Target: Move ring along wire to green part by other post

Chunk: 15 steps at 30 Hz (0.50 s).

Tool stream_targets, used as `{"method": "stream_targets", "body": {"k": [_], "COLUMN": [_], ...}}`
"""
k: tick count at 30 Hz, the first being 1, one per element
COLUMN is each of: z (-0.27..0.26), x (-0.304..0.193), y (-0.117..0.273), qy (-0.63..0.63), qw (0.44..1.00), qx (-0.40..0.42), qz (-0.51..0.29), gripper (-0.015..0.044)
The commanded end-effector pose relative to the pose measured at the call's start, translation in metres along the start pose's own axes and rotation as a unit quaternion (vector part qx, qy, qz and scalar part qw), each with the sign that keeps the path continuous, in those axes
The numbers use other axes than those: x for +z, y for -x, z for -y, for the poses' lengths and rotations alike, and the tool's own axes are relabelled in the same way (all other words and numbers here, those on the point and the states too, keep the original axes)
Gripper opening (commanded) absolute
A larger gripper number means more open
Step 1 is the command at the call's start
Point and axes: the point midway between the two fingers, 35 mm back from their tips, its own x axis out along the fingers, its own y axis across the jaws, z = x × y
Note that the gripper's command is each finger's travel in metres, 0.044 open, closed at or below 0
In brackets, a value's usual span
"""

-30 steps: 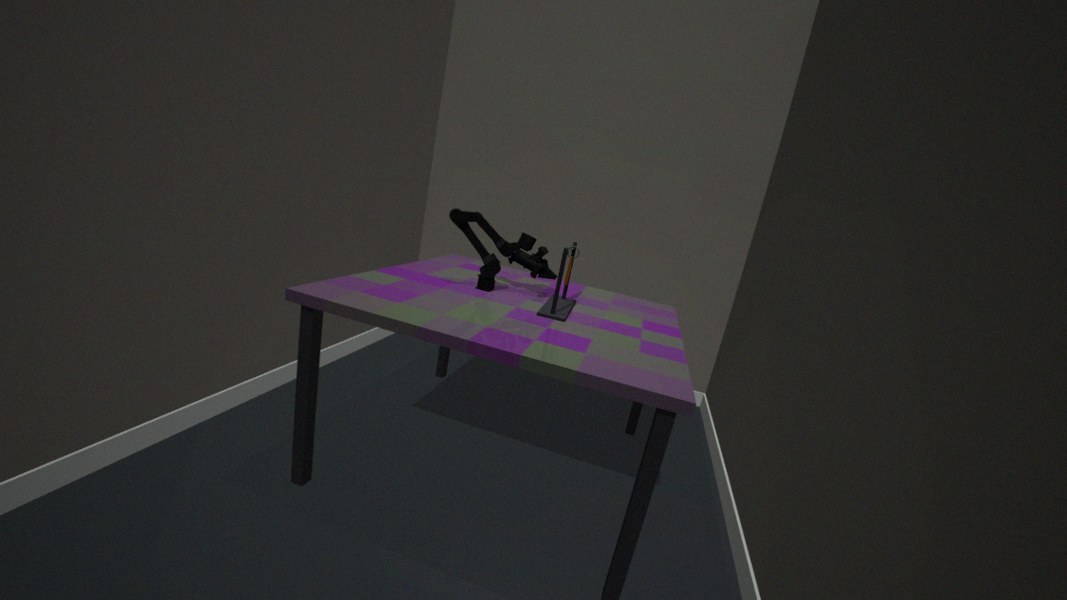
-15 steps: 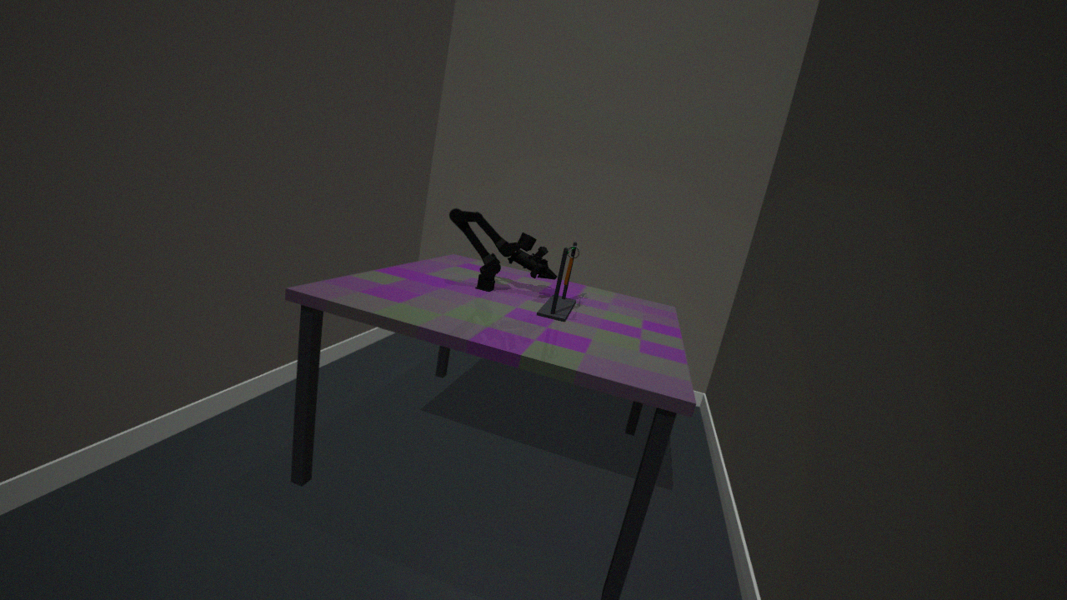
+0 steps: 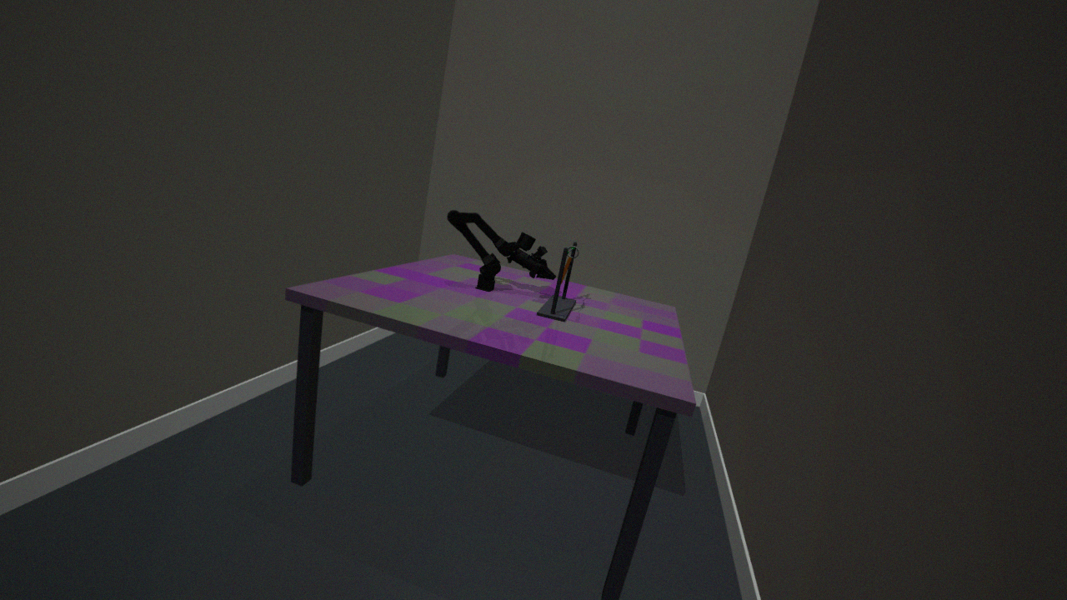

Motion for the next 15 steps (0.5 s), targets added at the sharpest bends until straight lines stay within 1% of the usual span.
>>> {"method": "stream_targets", "body": {"k": [1,6,7,15], "z": [-0.002,0.0,0.001,0.002], "x": [0.003,0.002,0.001,0.001], "y": [0.013,0.039,0.043,0.046], "qy": [-0.004,-0.003,-0.003,-0.003], "qw": [1.0,1.0,1.0,1.0], "qx": [0.0,0.0,0.0,0.0], "qz": [0.003,0.003,0.003,0.003], "gripper": [0.0291,0.0423,0.044,0.044]}}
